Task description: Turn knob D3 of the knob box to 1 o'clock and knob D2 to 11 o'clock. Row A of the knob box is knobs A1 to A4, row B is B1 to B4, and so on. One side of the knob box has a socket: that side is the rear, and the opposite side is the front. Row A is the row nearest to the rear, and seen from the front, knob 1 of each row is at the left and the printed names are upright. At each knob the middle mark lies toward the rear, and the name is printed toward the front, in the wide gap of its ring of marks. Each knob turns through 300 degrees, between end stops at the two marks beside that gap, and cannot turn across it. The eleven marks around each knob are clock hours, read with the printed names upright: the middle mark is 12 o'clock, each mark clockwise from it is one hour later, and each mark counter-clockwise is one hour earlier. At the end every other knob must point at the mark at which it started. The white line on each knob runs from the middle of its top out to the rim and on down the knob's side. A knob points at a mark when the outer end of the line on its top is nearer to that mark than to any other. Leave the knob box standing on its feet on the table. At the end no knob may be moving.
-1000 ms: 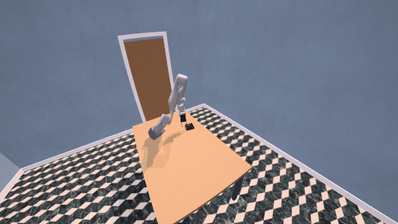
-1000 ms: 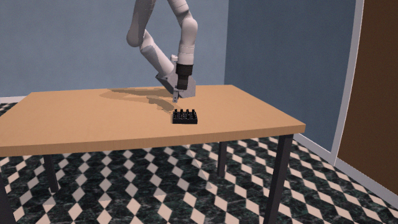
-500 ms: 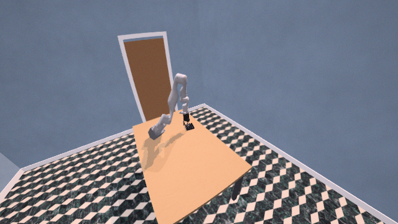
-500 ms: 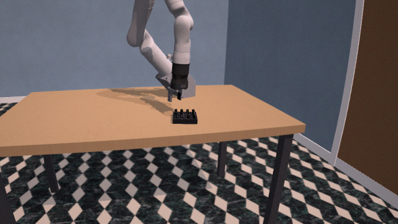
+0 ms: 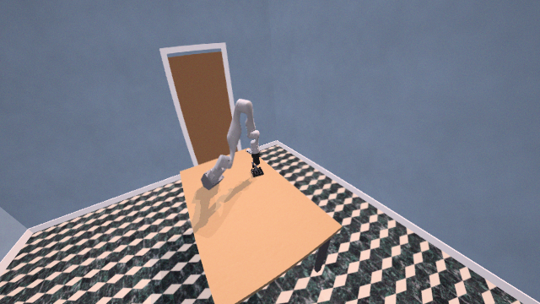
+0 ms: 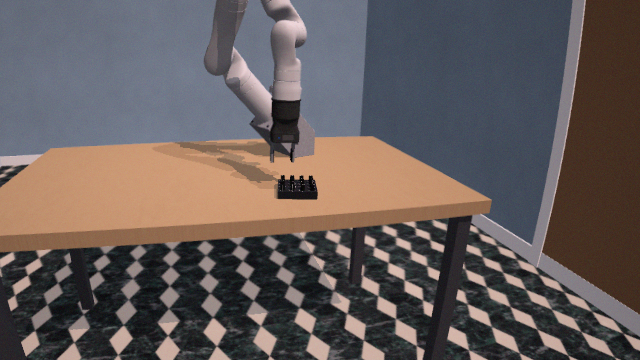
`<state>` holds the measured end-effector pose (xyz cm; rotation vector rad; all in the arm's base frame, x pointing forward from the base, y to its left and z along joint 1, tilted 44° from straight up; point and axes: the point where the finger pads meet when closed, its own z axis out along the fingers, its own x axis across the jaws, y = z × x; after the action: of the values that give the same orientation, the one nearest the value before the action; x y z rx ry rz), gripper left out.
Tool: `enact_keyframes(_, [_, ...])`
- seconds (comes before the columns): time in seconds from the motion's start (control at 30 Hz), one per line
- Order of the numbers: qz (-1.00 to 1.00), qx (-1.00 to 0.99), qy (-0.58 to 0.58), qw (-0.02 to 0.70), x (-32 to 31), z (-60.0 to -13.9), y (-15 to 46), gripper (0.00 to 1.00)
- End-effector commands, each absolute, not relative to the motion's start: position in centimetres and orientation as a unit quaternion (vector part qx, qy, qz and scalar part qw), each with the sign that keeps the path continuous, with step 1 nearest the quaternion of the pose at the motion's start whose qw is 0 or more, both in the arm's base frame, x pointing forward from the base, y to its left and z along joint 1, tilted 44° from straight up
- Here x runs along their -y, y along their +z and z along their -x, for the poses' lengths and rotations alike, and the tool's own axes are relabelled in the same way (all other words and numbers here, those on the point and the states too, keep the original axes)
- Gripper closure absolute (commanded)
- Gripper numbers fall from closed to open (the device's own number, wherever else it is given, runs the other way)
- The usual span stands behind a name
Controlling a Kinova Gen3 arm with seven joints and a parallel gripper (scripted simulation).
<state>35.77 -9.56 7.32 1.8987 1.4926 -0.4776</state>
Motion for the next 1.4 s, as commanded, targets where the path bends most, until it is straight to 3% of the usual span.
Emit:
enact_keyframes(0.0, [-0.741,-0.554,-0.169,0.34,9.35,-36.26,7.61,0.0])
enact_keyframes(0.77, [-0.784,-0.492,-0.133,0.354,9.34,-37.22,8.17,0.0])
enact_keyframes(0.8, [-0.784,-0.492,-0.133,0.354,9.34,-37.22,8.17,0.54])
enact_keyframes(1.37, [-0.784,-0.492,-0.133,0.354,9.34,-37.22,8.17,0.54])
